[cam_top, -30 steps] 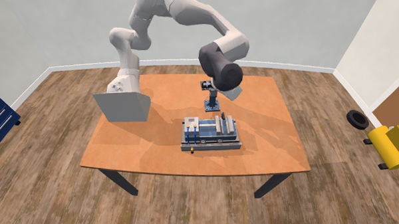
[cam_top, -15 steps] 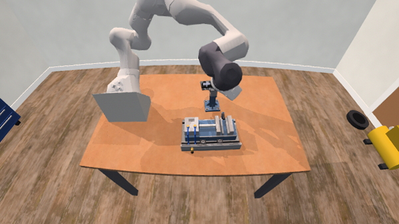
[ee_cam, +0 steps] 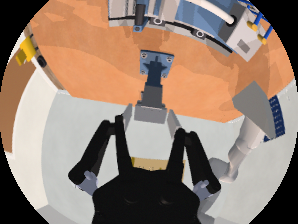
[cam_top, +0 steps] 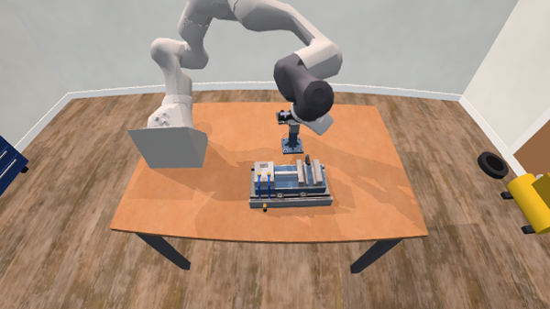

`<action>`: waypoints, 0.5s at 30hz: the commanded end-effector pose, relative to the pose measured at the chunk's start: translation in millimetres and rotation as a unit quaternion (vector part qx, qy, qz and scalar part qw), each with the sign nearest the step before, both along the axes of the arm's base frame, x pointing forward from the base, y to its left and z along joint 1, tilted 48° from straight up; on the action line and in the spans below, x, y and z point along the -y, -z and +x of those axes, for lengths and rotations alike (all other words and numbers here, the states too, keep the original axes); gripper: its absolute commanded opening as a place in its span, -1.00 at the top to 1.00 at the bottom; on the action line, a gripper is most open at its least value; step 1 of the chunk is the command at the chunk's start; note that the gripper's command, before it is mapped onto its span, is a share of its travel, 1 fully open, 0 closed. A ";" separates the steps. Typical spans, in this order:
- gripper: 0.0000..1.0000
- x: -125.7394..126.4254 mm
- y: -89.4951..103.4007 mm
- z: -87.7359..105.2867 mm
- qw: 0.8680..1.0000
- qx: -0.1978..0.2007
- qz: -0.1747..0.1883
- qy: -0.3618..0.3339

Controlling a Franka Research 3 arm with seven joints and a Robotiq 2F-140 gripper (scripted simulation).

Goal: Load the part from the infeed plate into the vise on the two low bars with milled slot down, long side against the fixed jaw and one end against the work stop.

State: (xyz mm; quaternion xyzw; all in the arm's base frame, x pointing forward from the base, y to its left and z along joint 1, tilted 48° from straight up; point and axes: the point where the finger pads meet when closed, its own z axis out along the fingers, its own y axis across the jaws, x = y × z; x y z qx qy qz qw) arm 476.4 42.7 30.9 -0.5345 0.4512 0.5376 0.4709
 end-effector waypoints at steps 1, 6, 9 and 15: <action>-0.02 0.3 2.2 0.4 1.000 0.005 -0.011 0.000; -0.02 0.3 1.7 0.4 1.000 0.006 -0.021 0.001; -0.02 0.4 1.3 0.3 1.000 0.007 -0.028 0.001; -0.02 0.3 0.8 0.3 0.999 0.009 -0.038 0.001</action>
